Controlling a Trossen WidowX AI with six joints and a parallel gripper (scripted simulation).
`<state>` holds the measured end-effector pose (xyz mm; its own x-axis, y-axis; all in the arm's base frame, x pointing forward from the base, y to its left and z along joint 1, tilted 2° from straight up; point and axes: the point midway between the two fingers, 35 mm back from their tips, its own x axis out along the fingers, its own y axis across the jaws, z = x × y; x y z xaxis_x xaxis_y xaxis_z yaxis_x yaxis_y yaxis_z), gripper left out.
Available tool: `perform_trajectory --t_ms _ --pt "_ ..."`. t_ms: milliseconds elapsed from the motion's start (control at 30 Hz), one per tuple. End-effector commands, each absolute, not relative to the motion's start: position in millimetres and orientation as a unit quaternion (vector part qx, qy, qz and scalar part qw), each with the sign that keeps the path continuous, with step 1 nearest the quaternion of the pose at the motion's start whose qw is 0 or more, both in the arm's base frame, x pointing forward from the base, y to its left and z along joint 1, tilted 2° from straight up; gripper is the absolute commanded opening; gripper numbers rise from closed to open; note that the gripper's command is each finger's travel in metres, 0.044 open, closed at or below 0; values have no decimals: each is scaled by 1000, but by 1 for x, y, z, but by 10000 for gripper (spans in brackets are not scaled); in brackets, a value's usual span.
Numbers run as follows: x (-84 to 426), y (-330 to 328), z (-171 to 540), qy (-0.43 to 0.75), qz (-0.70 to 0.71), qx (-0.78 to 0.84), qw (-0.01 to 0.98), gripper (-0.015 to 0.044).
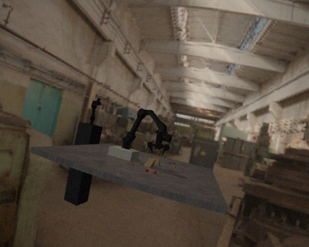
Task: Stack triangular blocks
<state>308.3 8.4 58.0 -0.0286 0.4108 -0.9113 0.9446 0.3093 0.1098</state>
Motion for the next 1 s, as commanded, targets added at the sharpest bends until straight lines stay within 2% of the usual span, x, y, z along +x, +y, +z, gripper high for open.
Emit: perform_trajectory --t_ms 0,967 --pt "309 4 58 631 -343 570 399 440" --pt "312 18 29 631 -343 570 399 440"
